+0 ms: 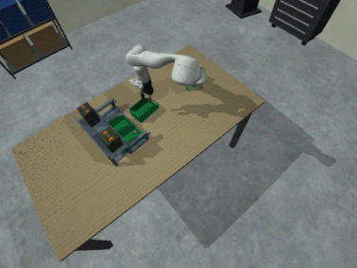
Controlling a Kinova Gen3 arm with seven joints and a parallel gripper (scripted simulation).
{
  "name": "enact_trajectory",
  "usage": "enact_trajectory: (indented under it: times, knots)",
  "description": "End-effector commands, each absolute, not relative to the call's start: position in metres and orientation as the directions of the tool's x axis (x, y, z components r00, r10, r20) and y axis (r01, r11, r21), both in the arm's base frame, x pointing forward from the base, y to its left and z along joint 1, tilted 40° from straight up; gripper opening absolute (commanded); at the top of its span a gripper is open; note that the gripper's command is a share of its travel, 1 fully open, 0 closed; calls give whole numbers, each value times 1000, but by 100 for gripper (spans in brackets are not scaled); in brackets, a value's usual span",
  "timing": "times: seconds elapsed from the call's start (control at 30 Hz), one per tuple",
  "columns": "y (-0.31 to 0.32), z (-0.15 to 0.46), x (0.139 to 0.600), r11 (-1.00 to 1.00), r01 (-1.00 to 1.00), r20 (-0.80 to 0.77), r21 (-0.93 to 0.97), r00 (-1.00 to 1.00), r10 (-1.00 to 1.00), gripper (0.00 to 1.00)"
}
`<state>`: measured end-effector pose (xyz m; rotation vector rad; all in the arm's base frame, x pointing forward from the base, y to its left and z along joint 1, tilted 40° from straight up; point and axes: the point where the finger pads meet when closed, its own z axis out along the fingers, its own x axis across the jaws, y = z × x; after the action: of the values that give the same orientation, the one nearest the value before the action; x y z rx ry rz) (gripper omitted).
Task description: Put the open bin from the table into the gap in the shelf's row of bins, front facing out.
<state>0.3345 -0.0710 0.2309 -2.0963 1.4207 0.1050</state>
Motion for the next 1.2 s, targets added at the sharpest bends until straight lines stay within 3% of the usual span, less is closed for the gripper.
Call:
enact_trajectory:
  times: [0.0, 1.17]
  knots:
    - [-72, 233, 334, -232, -872, -389, -431, 412, -824, 100]
    - [-69, 239, 339, -167, -882, -422, -441, 368, -829, 100]
